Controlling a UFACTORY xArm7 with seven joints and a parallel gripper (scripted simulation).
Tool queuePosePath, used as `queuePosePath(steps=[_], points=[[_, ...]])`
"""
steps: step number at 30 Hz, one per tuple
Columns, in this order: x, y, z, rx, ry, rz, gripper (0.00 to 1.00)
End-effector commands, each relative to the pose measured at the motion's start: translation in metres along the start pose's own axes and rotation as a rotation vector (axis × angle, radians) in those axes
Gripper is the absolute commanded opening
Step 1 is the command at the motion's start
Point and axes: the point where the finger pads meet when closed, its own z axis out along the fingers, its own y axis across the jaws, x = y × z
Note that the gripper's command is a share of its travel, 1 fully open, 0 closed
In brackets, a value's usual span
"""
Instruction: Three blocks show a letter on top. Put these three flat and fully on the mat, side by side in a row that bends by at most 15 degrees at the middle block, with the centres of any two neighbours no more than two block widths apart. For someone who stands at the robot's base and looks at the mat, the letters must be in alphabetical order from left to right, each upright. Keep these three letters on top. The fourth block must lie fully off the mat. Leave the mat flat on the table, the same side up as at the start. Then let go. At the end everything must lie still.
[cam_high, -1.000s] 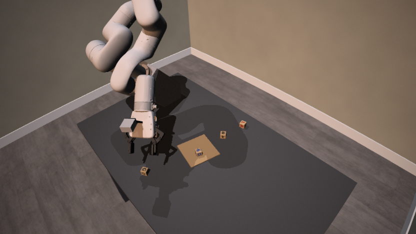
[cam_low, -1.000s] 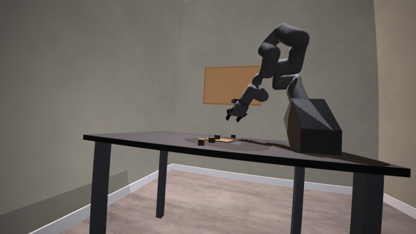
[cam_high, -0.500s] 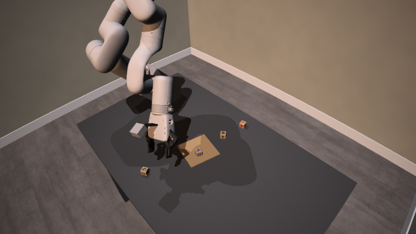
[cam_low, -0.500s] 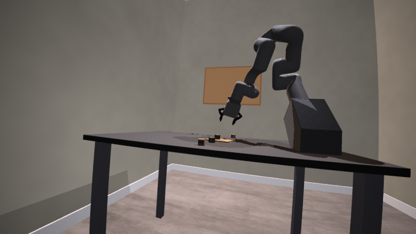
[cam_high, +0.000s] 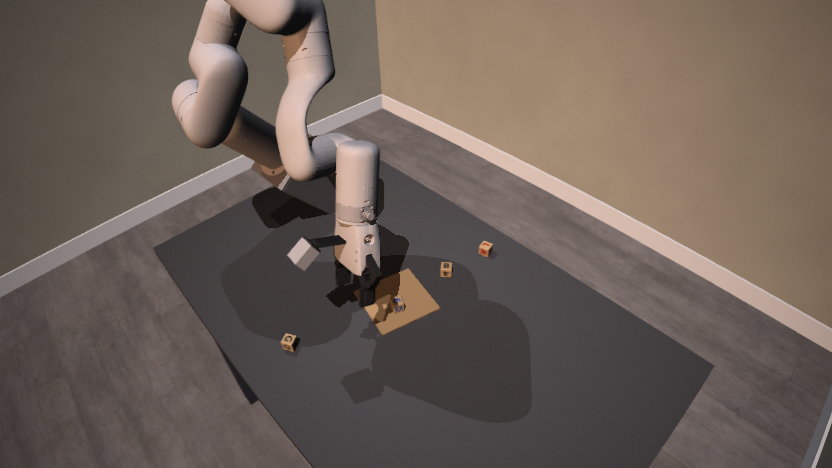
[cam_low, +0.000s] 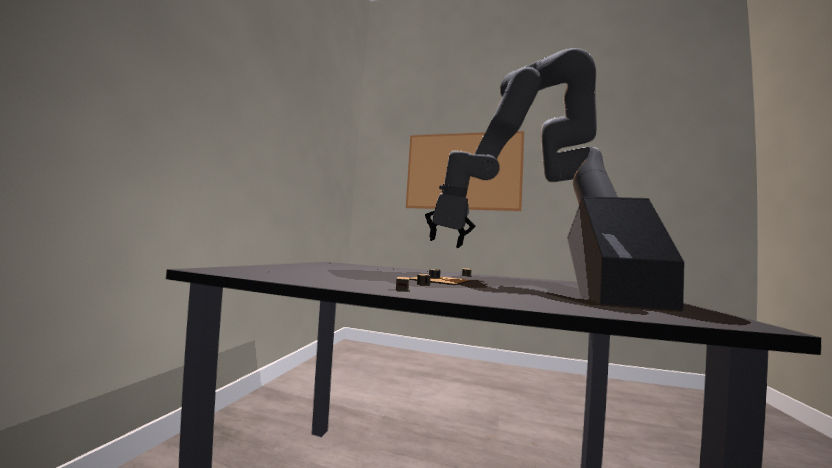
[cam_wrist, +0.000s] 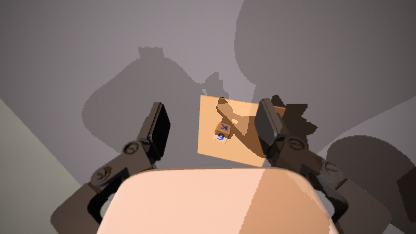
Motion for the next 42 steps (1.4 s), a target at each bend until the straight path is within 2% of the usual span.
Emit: queuePosePath(steps=[1,9,11,14,36,42], points=[[-0.023,-0.004,-0.012,-0.071,-0.064,0.100,1.00],[-0.068,-0.010,-0.049,-0.214,-0.201,0.266,1.00],[-0.068,-0.010,-0.049,-0.214,-0.201,0.266,1.00],[-0.076,-0.011,-0.058,-0.244,-0.229,0.295,1.00],[-0.077,-0.012,-0.059,-0.249,-0.232,0.305,1.00],[-0.078,-0.009,-0.053,-0.276,-0.204,0.490,1.00]])
